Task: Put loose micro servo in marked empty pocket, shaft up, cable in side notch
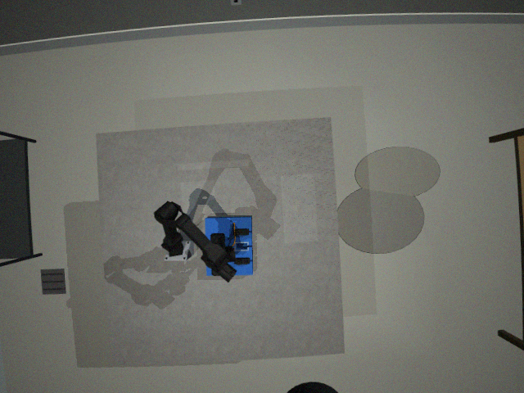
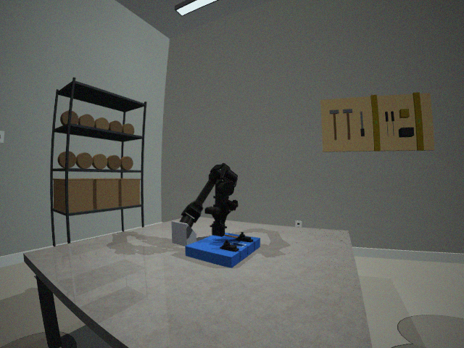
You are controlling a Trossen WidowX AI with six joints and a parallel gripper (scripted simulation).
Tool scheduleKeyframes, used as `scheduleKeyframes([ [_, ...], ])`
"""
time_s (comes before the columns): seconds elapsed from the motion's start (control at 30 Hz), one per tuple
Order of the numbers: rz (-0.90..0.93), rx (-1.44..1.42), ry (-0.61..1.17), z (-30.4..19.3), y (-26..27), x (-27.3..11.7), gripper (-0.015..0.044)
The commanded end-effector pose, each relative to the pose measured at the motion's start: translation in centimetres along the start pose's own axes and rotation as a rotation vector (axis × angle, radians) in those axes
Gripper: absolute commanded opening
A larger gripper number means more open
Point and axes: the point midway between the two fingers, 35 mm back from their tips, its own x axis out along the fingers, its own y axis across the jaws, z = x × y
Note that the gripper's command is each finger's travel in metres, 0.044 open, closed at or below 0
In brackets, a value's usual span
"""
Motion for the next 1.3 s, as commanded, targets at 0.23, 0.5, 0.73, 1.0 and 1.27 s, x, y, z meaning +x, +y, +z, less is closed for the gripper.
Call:
scheduleKeyframes([
  [0.23,0.001,0.0,-0.003,4.0,-0.1,0.0,0.0],
  [0.5,0.001,-0.001,-0.004,7.1,0.0,-0.1,0.0],
  [0.73,0.001,-0.002,-0.006,9.6,0.0,-0.1,0.0],
  [1.0,0.001,-0.002,-0.006,10.5,0.1,0.2,0.0],
  [1.27,0.002,-0.002,-0.006,10.5,0.1,1.4,0.0],
])
